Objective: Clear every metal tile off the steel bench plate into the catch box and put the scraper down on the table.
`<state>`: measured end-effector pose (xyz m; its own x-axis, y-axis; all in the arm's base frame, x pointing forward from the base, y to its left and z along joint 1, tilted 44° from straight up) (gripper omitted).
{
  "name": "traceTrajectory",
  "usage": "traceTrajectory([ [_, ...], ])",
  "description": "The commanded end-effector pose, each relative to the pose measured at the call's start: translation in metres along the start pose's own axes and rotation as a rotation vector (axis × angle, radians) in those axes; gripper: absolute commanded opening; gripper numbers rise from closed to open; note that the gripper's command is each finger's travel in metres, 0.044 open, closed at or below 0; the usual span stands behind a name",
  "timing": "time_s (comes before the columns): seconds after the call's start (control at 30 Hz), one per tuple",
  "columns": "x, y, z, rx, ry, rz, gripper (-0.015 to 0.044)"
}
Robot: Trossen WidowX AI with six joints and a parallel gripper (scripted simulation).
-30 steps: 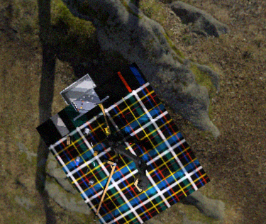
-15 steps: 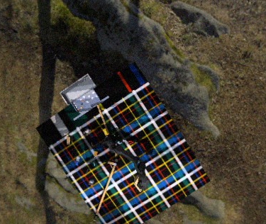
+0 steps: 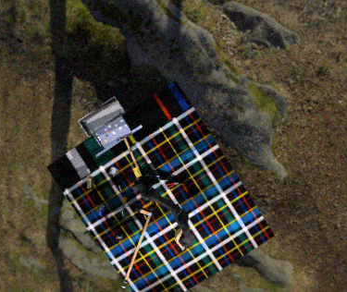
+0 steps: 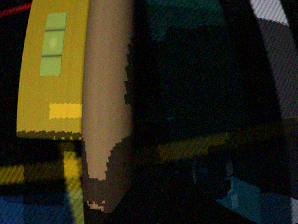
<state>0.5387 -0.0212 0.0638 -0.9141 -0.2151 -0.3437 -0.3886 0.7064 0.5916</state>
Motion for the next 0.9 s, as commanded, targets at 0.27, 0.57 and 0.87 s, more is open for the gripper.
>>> traceTrajectory([
  [0.27,-0.022,0.043,-0.003,0.001,-0.011,-0.009,0.0000],
  [0.57,-0.033,0.076,-0.006,0.001,-0.011,-0.010,0.0000],
  [0.87,-0.034,0.081,-0.005,0.002,-0.011,-0.010,0.0000],
])
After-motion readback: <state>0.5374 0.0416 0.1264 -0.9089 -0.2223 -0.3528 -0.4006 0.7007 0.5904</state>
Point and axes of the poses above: the point midway between the two fingers, 35 mm back from their tips, its own y axis back along the fingers, its own z axis across the jaws, x = y × z, the point moved 6 cm from there along y, back along the fingers, and after that the axes turned 8 degrees about y, right-handed, at the moved point
